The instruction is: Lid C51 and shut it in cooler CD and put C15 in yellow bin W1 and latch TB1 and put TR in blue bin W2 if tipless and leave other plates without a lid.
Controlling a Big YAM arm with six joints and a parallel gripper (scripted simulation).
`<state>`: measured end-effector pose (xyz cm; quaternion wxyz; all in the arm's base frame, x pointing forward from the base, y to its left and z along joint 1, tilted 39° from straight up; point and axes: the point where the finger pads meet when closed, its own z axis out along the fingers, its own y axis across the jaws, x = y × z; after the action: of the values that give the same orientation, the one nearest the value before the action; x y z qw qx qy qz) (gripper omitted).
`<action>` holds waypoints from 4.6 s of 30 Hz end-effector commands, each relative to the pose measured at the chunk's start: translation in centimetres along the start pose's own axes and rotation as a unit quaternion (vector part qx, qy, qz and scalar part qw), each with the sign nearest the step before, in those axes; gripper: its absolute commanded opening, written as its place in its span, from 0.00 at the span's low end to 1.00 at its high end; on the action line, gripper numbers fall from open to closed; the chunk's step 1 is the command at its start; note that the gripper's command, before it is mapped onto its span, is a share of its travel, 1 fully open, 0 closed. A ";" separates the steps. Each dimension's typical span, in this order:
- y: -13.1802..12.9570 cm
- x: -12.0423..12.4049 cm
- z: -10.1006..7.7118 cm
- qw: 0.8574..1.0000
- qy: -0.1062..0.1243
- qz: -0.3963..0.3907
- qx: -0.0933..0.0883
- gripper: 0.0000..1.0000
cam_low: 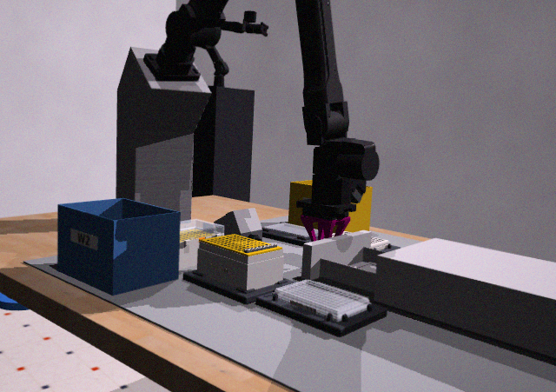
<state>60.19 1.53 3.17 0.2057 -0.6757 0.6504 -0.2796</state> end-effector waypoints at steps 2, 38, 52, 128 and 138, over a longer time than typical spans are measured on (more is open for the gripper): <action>1.6 0.7 -0.2 1.000 0.002 -0.003 -0.016 0.30; 2.3 0.7 -0.2 1.000 0.002 -0.003 -0.014 0.30; 2.3 0.7 -0.2 1.000 0.002 -0.003 -0.014 0.30; 3.8 0.7 -0.2 1.000 0.002 -0.003 -0.016 0.30; 3.8 0.7 -0.2 1.000 0.002 -0.003 -0.016 0.30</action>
<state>58.65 1.39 1.91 0.2066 -0.6754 0.6501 -0.2803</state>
